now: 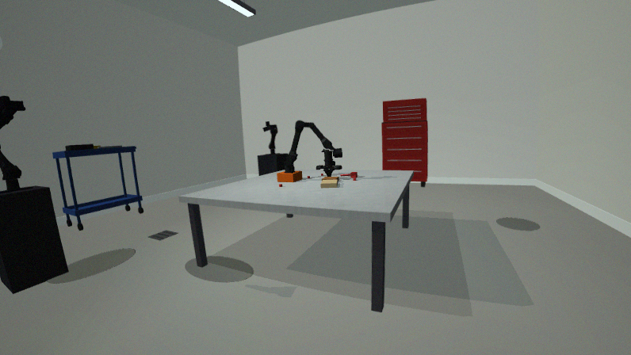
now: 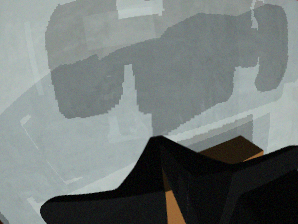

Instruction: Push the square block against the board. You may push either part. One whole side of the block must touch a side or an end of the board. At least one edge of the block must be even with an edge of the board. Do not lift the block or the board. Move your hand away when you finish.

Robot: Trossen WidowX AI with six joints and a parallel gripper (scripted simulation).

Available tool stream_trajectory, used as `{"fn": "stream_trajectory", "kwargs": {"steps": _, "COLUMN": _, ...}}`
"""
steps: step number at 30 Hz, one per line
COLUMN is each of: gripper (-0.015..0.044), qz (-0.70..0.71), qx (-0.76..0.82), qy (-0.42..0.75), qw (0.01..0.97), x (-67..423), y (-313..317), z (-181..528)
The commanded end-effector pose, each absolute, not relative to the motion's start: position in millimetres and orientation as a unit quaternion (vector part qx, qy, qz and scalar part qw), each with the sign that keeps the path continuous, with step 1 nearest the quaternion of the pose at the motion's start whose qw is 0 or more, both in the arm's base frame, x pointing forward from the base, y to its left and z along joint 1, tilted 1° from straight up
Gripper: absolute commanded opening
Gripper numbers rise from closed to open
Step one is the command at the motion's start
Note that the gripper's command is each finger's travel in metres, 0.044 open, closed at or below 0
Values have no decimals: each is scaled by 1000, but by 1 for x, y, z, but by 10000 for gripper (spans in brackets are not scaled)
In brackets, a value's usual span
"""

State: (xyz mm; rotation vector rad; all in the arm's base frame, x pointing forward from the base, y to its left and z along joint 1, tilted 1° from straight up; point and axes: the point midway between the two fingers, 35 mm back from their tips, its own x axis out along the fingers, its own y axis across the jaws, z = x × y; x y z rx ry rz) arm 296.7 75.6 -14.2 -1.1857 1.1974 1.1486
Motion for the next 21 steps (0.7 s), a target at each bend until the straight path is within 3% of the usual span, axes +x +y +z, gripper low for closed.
{"fn": "stream_trajectory", "kwargs": {"steps": 1, "gripper": 0, "qz": 479, "qx": -494, "qy": 503, "qw": 522, "x": 297, "y": 82, "z": -15}}
{"fn": "stream_trajectory", "kwargs": {"steps": 21, "gripper": 0, "qz": 480, "qx": -495, "qy": 500, "qw": 524, "x": 299, "y": 107, "z": -2}}
